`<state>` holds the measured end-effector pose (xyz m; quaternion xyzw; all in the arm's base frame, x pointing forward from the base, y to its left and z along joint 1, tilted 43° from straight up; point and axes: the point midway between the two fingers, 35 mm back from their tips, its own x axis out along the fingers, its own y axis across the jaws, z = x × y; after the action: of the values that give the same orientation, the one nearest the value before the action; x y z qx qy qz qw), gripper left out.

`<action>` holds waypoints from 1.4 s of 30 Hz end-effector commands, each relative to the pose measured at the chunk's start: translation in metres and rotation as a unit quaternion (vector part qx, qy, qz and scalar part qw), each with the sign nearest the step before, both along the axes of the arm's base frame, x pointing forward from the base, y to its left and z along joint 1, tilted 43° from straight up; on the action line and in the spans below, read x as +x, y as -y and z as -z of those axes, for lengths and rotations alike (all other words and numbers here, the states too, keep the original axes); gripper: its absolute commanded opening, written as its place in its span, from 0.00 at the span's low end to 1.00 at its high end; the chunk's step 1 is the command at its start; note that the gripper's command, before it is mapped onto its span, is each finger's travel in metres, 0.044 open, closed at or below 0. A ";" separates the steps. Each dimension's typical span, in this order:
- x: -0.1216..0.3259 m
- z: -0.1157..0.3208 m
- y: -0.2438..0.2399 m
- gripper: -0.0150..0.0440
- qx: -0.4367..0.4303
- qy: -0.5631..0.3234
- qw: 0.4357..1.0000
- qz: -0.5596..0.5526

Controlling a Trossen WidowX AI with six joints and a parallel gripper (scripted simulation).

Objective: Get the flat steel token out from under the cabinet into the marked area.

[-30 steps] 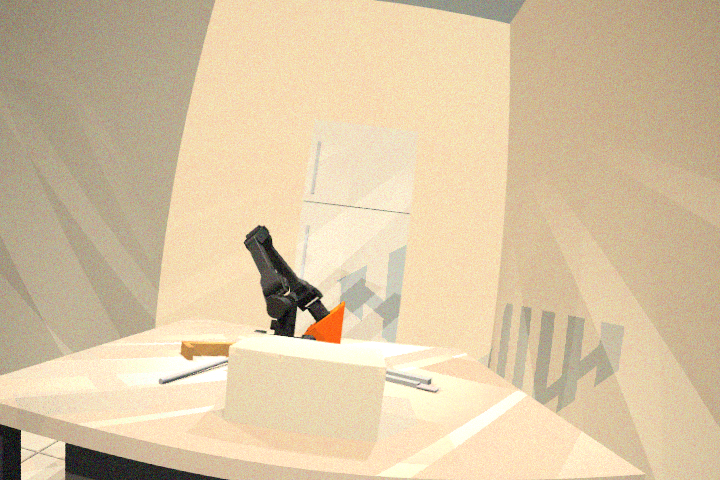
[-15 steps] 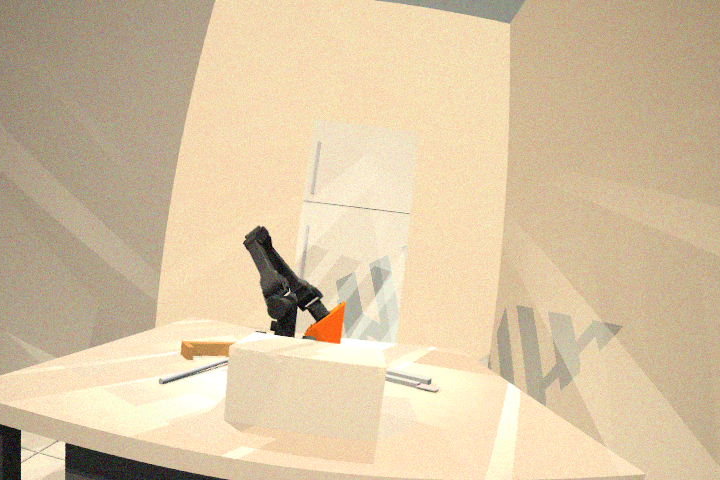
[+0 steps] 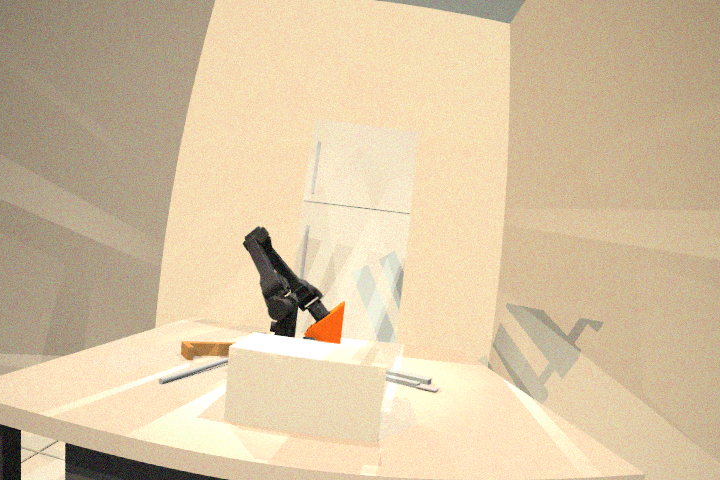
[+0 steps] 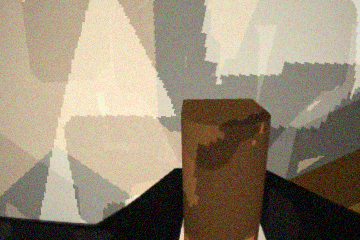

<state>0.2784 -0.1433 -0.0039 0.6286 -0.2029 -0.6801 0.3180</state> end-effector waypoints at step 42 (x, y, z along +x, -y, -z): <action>0.050 0.005 -0.006 0.25 -0.001 0.002 1.000 0.001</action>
<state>0.3240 -0.1382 -0.0086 0.6292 -0.2030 -0.6795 0.3180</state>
